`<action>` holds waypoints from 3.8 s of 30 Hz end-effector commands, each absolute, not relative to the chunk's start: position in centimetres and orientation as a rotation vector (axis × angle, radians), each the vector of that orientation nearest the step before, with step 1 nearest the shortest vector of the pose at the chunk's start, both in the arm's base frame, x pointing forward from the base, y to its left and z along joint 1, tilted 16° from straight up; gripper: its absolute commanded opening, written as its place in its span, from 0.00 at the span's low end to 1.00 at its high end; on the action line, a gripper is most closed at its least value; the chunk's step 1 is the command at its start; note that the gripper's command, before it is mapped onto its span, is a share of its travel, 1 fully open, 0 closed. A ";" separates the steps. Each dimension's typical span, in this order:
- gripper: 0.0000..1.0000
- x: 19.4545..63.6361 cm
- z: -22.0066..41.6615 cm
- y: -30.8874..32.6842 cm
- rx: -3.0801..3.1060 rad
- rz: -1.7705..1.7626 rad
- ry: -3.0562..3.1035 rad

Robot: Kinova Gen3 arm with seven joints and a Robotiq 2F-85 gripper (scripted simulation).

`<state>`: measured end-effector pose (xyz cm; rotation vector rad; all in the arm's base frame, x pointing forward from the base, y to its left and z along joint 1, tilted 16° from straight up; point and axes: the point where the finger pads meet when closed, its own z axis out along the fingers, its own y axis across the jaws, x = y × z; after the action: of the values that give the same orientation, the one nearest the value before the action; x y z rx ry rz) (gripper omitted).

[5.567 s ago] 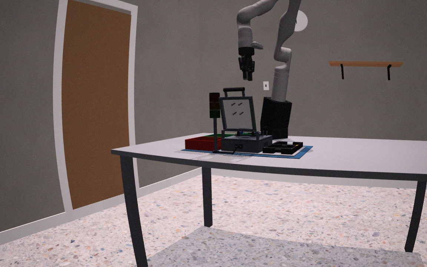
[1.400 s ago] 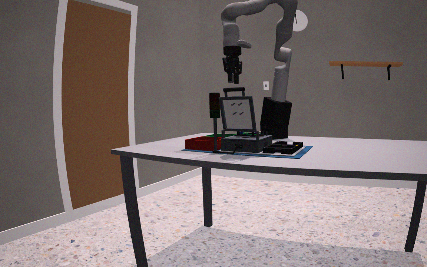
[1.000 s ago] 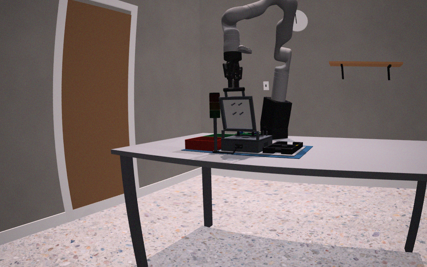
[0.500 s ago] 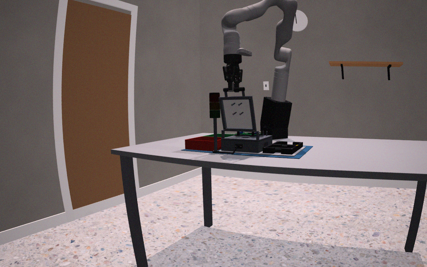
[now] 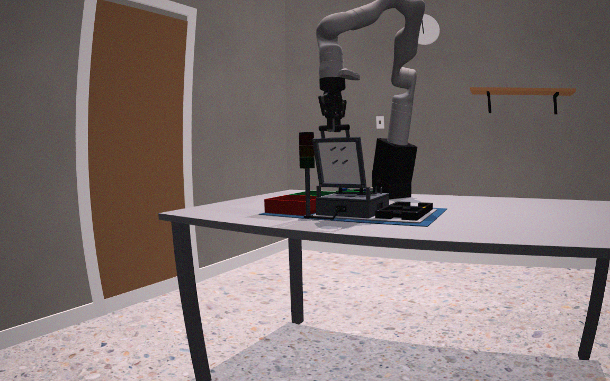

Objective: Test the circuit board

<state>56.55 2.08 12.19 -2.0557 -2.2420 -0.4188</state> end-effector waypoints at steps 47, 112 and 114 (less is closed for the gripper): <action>0.00 56.5 12.3 2.0 -2.057 -0.421 -2.242; 0.00 46.7 10.6 1.4 -2.057 -0.421 -2.242; 0.00 46.1 10.3 1.4 -2.057 -0.421 -2.242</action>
<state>48.14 1.37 11.38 -2.0658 -2.2617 -0.4623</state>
